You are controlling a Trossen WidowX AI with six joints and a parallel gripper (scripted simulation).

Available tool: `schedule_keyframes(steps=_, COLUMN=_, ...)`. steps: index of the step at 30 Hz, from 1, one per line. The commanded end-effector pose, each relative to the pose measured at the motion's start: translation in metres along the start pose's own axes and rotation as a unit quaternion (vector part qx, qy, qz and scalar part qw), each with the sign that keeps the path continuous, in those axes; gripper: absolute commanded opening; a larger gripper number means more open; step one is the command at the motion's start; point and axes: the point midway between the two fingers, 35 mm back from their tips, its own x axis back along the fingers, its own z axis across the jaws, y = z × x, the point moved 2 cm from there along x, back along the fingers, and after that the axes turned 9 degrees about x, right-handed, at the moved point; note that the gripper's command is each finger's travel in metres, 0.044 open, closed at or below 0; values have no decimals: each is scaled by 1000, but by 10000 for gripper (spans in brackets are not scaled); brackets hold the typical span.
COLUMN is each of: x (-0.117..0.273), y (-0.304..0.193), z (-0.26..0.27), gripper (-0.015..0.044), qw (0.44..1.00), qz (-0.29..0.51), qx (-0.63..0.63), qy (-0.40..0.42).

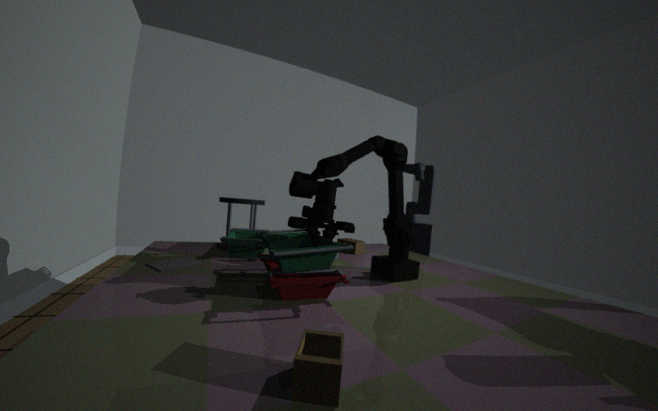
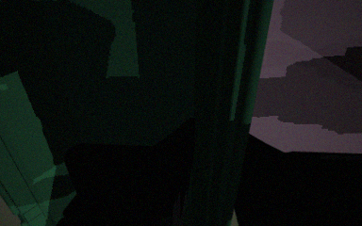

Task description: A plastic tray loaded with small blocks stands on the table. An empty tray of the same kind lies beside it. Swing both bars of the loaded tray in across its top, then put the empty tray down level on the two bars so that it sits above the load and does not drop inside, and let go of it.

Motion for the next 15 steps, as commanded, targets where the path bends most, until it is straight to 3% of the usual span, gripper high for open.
schedule_keyframes(steps=1, x=-7, y=-1, z=-7, gripper=0, qw=1000, qz=4, qx=-2, qy=-17)
schedule_keyframes(steps=15, x=-7, y=-1, z=-7, gripper=0, qw=1000, qz=4, qx=-2, qy=-17)
